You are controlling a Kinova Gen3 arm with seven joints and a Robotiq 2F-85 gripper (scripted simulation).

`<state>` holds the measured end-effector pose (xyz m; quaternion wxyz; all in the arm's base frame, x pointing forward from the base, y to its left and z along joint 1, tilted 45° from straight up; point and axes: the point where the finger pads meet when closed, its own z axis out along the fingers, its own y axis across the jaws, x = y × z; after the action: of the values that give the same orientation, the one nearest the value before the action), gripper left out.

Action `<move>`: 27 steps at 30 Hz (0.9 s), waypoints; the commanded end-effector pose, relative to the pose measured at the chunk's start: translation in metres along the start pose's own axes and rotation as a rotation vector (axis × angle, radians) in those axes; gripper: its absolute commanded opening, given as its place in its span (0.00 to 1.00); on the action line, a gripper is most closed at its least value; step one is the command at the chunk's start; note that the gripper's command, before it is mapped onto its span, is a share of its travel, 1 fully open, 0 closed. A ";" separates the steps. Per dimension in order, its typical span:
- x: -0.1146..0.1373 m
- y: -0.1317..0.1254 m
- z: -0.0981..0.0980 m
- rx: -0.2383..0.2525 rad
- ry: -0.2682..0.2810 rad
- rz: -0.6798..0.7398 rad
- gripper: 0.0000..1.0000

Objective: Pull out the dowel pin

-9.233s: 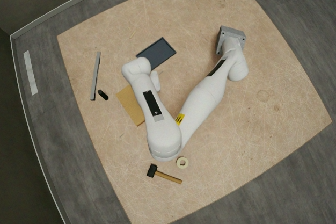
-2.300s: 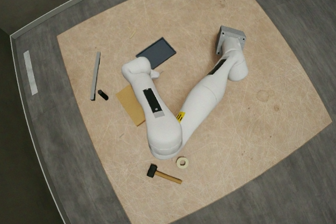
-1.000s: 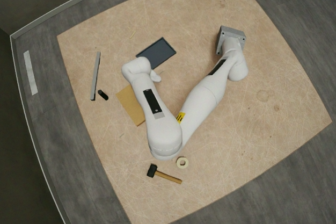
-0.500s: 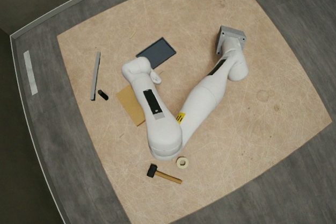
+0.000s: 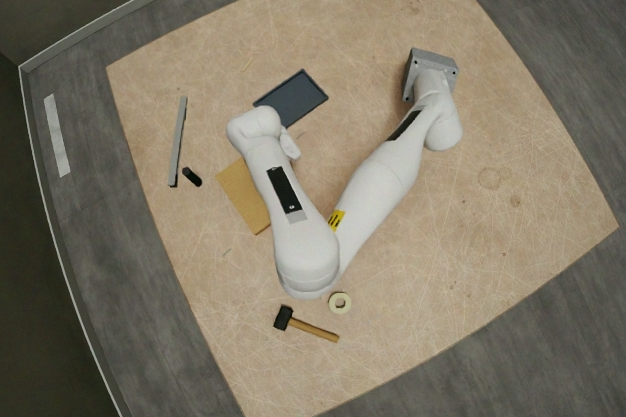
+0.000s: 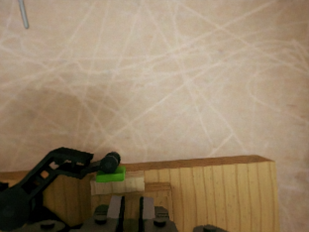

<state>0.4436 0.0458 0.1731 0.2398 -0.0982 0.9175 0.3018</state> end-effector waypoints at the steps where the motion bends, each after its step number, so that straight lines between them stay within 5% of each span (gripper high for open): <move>1: -0.001 0.000 -0.001 0.001 -0.002 0.020 0.10; 27: -0.001 0.000 -0.001 0.001 -0.002 0.214 0.10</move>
<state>0.4435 0.0456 0.1732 0.2074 -0.0031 0.9227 0.3249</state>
